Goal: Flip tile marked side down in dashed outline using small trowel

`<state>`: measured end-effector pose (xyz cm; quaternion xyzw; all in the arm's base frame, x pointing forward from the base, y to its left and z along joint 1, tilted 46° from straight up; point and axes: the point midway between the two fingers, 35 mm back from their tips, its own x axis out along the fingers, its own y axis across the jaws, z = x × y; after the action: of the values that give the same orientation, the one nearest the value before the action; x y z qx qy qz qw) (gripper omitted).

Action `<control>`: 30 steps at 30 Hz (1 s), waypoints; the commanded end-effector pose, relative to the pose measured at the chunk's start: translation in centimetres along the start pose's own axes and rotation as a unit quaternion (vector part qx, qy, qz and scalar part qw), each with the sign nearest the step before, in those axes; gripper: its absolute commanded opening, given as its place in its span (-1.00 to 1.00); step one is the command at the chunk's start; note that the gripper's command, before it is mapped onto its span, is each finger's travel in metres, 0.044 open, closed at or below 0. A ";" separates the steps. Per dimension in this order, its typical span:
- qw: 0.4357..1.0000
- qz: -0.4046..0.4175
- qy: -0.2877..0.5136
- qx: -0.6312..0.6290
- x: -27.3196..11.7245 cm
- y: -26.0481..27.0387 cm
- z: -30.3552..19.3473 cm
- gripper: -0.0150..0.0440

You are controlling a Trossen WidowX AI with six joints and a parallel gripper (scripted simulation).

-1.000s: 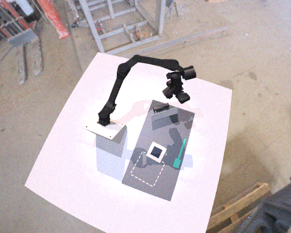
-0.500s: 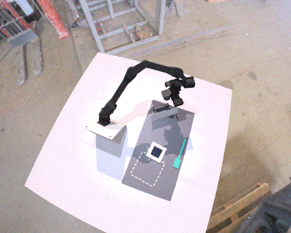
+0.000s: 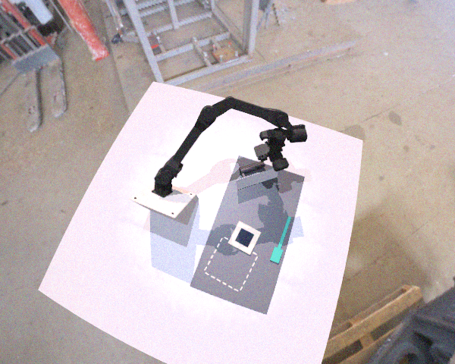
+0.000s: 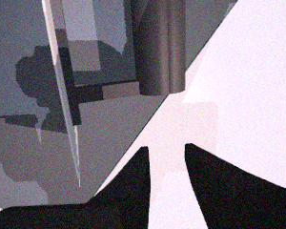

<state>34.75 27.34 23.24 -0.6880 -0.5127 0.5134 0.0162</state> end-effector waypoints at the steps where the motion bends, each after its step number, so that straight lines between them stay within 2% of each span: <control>1: 1.000 -0.002 -0.002 0.000 0.5 0.6 0.1 -0.15; 15: 1.000 -0.002 -0.002 -0.001 1.2 2.6 0.1 -0.15; 30: 1.000 0.000 -0.003 -0.001 1.2 8.1 0.1 -0.15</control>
<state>39.60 24.70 18.79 -0.6889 -0.5130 0.5118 0.0150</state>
